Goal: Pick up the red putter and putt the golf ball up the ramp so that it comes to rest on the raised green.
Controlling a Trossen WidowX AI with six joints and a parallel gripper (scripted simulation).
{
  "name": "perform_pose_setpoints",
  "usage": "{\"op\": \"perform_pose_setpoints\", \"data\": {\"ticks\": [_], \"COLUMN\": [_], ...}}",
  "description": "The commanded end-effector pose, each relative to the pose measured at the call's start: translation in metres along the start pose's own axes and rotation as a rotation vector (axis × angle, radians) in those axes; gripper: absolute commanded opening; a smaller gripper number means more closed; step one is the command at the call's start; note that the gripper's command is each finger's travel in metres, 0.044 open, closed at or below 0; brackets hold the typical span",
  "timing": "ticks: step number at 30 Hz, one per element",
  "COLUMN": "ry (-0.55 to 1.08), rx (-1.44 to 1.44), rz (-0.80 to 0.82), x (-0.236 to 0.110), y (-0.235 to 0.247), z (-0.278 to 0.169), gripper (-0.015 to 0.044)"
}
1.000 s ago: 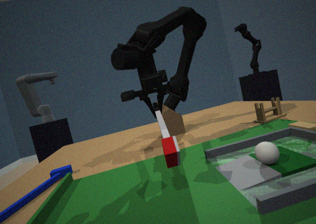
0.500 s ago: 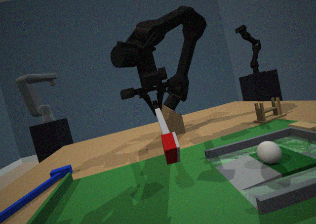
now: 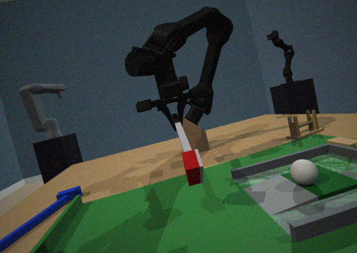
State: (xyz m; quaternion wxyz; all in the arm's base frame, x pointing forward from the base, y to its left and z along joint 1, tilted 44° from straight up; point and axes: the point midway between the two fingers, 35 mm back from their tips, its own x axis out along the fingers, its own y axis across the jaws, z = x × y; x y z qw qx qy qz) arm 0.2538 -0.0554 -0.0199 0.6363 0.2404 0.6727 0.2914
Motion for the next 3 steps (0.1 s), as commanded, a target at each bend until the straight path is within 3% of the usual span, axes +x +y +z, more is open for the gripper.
{"op": "perform_pose_setpoints", "data": {"ticks": [1, 3], "ry": [-0.004, -0.004], "rx": [0.002, 0.002], "rz": [-0.001, -0.001], "x": [-0.0004, -0.0004], "y": [-0.0006, -0.0006], "z": [0.0003, 0.0003], "gripper": [0.0000, 0.0000]}}
